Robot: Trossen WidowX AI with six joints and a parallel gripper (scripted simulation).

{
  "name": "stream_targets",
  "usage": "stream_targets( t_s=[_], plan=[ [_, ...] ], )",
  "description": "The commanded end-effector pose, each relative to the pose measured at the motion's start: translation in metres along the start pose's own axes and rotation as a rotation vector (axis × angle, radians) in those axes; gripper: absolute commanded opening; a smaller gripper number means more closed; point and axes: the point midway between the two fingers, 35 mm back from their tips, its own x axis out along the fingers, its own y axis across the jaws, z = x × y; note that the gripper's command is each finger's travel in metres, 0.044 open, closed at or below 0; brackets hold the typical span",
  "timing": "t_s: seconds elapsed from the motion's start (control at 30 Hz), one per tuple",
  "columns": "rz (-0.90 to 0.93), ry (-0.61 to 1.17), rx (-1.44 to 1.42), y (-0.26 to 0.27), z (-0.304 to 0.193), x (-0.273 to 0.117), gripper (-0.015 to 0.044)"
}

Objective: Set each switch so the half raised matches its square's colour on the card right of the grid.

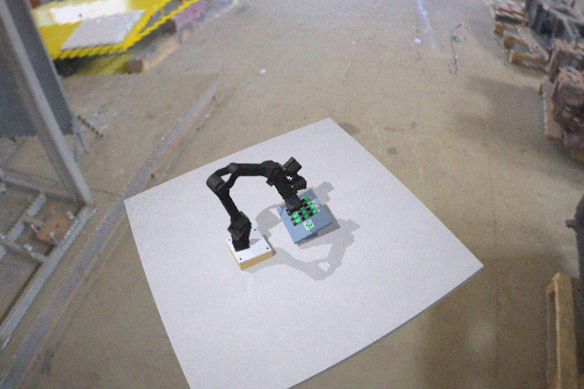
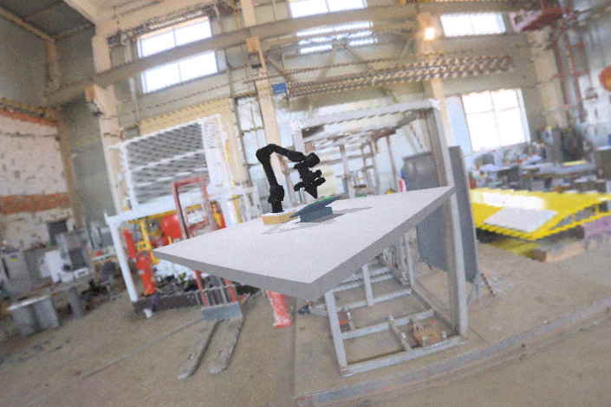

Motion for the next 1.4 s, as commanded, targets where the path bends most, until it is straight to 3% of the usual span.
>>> stream_targets(
  t_s=[0.0,1.37],
  plan=[
    [-0.007,0.005,0.001,-0.001,-0.001,0.01,0.0],
    [-0.007,0.005,0.001,-0.001,-0.002,0.024,0.0]
  ],
)
